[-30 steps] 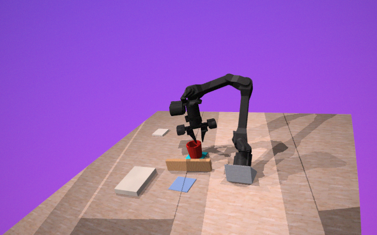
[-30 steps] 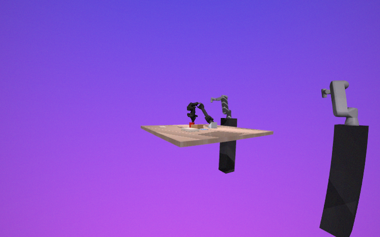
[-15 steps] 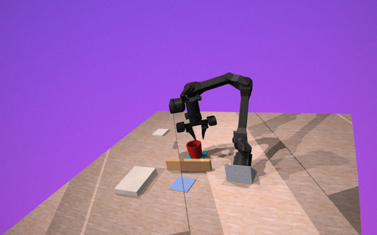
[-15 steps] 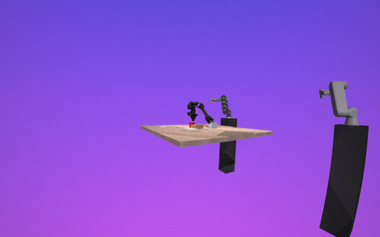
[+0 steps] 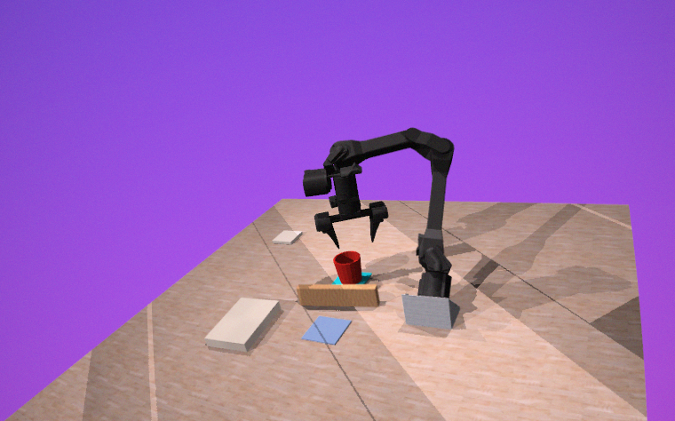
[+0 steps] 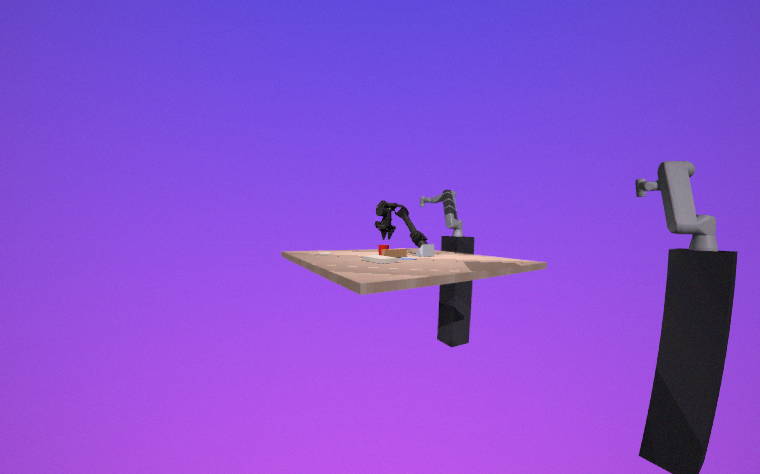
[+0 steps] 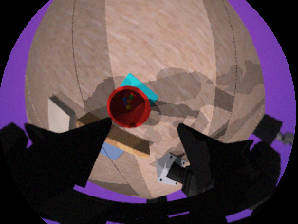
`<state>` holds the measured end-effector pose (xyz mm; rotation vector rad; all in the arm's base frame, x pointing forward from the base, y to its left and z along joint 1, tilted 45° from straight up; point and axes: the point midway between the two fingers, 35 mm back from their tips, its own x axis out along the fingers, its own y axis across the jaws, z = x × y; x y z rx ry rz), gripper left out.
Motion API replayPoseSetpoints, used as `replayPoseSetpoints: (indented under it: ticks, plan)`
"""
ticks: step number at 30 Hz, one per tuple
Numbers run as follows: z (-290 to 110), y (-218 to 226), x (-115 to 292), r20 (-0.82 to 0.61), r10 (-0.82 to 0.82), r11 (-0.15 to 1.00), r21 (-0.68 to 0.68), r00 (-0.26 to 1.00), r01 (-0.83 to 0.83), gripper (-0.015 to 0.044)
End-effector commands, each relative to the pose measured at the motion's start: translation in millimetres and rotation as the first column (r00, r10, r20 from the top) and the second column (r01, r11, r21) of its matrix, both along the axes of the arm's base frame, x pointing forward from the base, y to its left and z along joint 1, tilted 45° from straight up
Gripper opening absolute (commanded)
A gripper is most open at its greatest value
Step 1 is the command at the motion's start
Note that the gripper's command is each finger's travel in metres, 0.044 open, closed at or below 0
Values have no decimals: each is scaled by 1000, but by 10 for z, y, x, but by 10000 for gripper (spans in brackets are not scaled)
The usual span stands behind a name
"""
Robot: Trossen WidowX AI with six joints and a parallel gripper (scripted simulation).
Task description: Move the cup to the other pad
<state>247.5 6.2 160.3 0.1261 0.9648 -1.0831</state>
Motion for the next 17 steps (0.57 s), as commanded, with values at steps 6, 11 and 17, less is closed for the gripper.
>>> replayPoseSetpoints:
  ticks: [6,11,17]
  plan:
    - [287,267,-50,7,103,994,34,995,-103,440]
    - [323,316,-65,6,119,992,37,993,-119,440]
    - [290,288,-59,6,110,994,30,994,-110,440]
